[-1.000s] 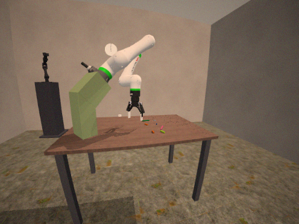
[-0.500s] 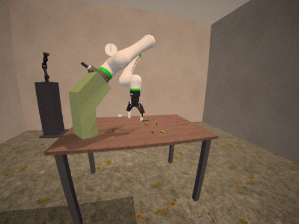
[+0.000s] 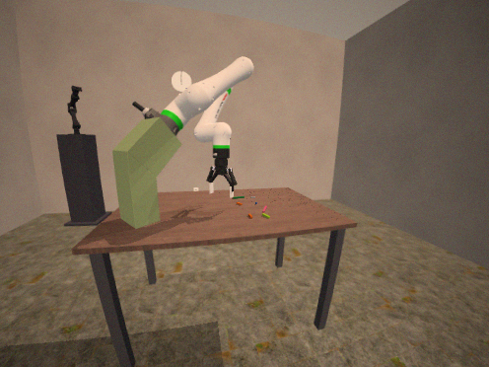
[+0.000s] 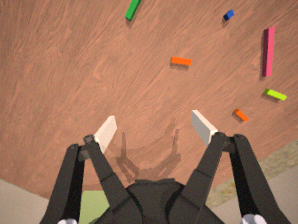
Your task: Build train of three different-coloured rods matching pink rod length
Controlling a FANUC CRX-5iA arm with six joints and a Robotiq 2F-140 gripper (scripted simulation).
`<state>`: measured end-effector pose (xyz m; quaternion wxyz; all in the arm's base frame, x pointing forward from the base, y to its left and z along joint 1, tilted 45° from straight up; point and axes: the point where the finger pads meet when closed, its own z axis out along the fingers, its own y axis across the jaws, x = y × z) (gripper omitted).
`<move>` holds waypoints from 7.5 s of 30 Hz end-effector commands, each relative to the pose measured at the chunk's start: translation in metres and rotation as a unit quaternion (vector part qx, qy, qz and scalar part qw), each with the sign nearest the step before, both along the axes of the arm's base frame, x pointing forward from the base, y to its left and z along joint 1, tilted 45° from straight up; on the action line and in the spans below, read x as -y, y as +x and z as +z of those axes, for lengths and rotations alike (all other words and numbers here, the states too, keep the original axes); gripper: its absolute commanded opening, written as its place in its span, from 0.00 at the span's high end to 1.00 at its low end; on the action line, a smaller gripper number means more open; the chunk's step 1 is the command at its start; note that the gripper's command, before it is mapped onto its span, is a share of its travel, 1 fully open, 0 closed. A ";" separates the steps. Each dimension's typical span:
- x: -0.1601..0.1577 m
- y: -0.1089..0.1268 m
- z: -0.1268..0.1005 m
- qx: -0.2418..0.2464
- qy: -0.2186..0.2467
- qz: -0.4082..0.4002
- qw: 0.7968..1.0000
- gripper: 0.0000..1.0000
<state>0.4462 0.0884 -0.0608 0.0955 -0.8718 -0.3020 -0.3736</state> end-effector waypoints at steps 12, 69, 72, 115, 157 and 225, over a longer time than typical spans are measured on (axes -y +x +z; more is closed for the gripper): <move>0.036 0.091 0.036 0.099 -0.113 0.148 0.978 0.00; 0.109 0.131 0.048 0.150 -0.227 0.268 0.924 0.00; 0.109 0.131 0.048 0.150 -0.227 0.268 0.924 0.00; 0.109 0.131 0.048 0.150 -0.227 0.268 0.924 0.00; 0.058 0.192 0.128 0.000 0.001 -0.001 1.000 0.00; 0.058 0.192 0.128 0.000 0.001 -0.001 1.000 0.00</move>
